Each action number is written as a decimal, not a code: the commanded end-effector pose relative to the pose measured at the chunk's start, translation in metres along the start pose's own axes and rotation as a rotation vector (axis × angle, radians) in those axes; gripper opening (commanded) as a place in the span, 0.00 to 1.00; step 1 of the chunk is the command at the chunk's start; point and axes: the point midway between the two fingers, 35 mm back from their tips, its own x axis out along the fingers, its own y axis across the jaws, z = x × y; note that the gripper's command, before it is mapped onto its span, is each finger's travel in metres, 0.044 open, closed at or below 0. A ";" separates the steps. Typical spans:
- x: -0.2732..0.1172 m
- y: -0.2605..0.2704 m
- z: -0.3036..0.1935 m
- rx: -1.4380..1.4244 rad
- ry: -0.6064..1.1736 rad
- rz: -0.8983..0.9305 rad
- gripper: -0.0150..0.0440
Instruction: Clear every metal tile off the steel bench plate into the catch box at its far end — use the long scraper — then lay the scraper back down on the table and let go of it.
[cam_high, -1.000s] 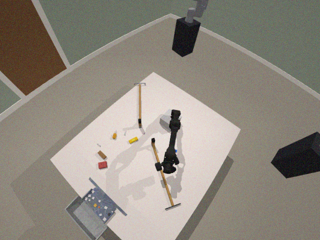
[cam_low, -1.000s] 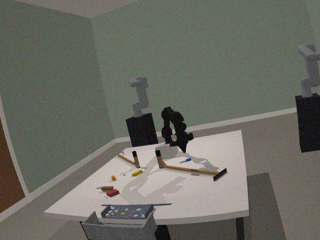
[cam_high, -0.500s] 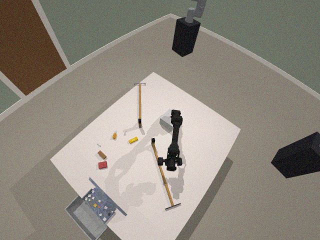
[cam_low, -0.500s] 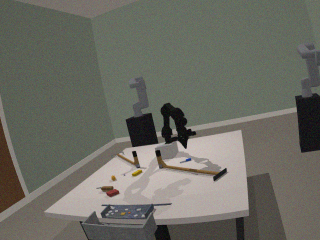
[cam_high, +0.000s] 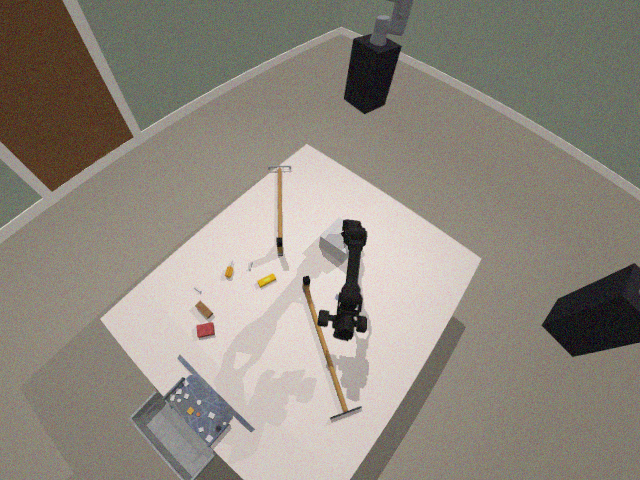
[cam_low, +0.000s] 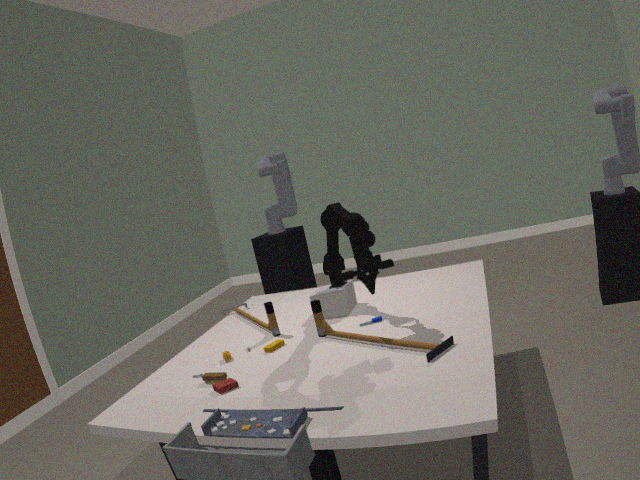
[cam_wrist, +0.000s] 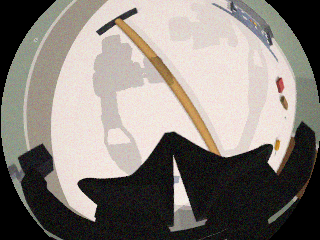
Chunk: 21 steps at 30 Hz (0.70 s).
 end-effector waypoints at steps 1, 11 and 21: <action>0.011 0.000 -0.003 0.008 0.009 -0.005 0.25; 0.037 0.000 -0.005 0.008 0.009 -0.005 0.25; 0.063 0.000 -0.009 0.008 0.009 -0.006 0.25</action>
